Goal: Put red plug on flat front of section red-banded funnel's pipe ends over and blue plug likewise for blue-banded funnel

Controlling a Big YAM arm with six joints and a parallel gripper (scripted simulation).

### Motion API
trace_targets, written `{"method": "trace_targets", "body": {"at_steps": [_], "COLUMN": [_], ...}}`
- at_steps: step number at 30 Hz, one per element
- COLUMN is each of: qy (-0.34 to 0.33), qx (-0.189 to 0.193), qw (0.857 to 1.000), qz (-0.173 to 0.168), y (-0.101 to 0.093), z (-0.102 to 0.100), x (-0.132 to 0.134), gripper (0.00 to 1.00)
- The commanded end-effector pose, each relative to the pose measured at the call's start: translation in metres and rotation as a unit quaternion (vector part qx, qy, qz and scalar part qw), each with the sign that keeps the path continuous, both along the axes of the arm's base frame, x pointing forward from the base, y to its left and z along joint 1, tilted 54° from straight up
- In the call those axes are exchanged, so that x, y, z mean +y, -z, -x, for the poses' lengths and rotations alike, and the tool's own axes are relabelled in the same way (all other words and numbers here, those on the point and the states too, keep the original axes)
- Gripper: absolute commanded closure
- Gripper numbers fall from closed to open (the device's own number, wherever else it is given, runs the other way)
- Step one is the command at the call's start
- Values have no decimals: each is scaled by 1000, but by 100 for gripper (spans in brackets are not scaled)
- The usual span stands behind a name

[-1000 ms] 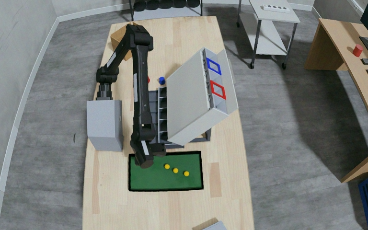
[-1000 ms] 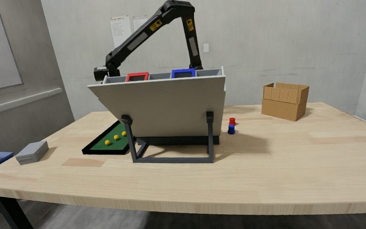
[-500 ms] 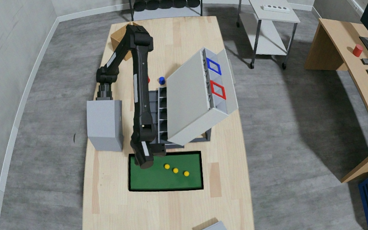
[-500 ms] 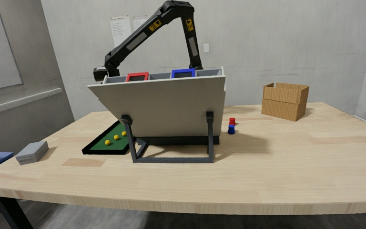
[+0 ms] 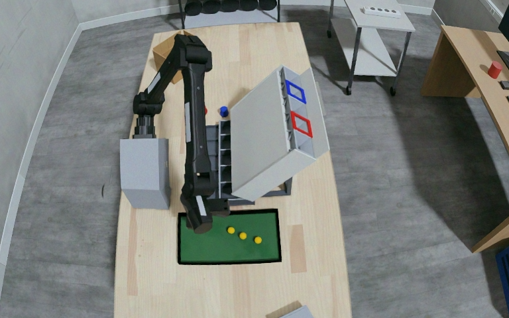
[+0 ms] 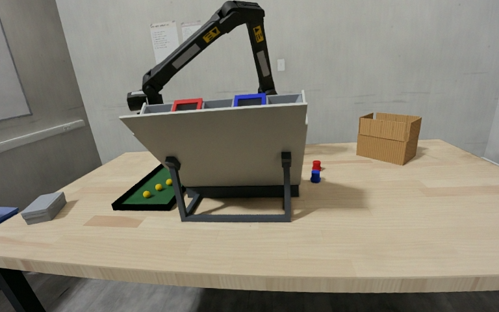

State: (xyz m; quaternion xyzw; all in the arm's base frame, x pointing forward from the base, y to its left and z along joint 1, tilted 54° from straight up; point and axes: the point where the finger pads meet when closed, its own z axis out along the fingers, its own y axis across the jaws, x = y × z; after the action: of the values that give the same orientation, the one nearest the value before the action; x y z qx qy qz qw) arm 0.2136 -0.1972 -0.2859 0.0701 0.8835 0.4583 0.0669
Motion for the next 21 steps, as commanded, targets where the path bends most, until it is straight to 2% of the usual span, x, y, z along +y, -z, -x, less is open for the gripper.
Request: {"method": "trace_targets", "body": {"at_steps": [1,21], "qy": [3,4], "qx": [-10,-6], "qw": [1000,1000], "qz": [16,11], "y": [6,6], "z": [-12,-11], "x": [-22,-22], "gripper": [100,100]}}
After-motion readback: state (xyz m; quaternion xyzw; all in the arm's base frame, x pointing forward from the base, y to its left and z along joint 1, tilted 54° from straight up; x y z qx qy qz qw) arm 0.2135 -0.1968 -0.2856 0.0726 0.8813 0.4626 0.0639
